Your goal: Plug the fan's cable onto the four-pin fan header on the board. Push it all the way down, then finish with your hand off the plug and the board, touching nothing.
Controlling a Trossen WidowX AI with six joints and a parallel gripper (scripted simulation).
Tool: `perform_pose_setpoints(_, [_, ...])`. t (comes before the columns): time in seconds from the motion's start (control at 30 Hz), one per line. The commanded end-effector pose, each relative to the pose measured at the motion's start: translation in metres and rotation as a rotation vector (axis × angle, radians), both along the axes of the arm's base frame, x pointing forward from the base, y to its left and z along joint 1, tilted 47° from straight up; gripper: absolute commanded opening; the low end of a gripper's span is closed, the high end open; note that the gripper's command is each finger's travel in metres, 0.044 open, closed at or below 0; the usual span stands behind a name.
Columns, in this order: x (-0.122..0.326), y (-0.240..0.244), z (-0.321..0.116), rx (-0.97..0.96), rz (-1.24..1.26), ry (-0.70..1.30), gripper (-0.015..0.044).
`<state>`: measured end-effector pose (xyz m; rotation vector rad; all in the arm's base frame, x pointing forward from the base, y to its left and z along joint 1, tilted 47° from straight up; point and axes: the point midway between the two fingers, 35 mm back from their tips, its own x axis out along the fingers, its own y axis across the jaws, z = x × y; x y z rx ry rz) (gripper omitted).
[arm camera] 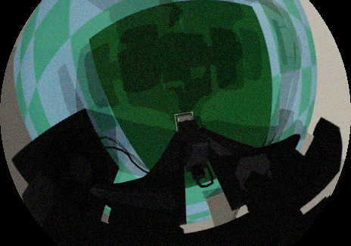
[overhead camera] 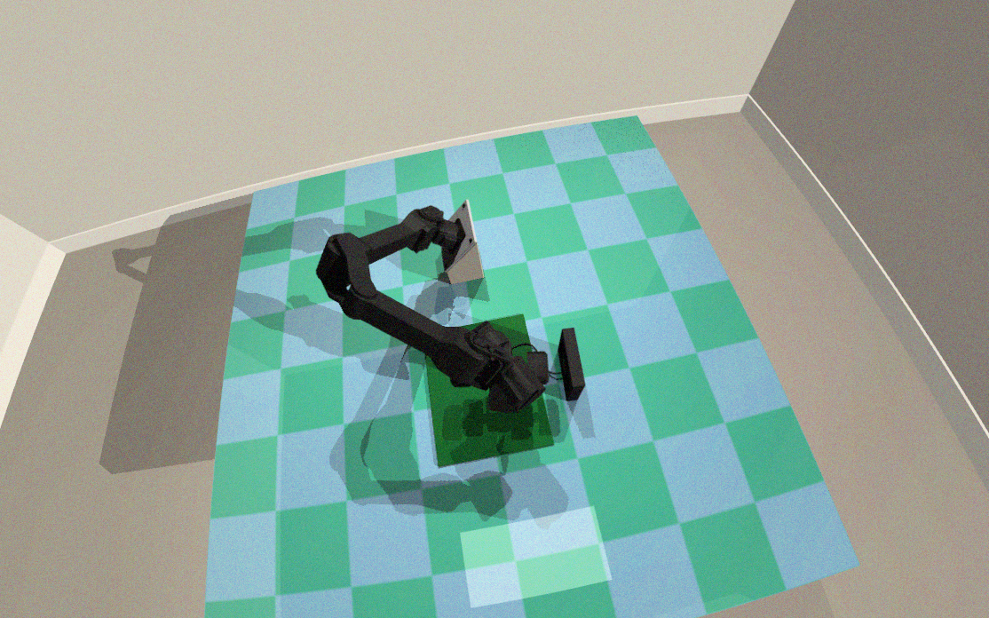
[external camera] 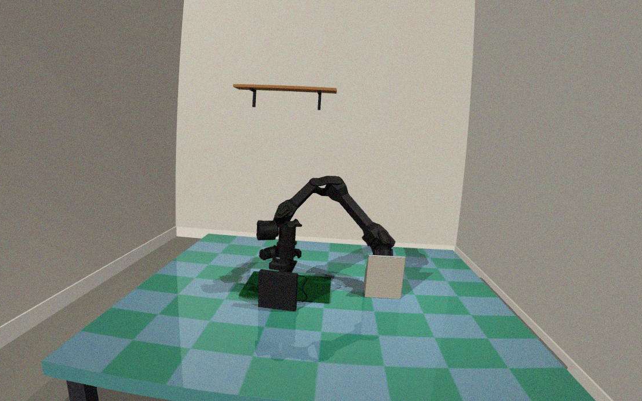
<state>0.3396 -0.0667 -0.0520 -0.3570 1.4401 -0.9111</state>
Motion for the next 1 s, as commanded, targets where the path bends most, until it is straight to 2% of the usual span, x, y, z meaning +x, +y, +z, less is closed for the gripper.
perform_pose_setpoints(0.0, [-0.0016, -0.0030, -0.0025, -0.004, 0.001, 0.005, 0.0000])
perform_pose_setpoints(0.67, [-0.0030, -0.0107, -0.0098, -0.004, 0.001, 0.005, 0.0000])
perform_pose_setpoints(0.97, [-0.0018, -0.0079, -0.0068, -0.003, 0.002, 0.001, 0.0236])
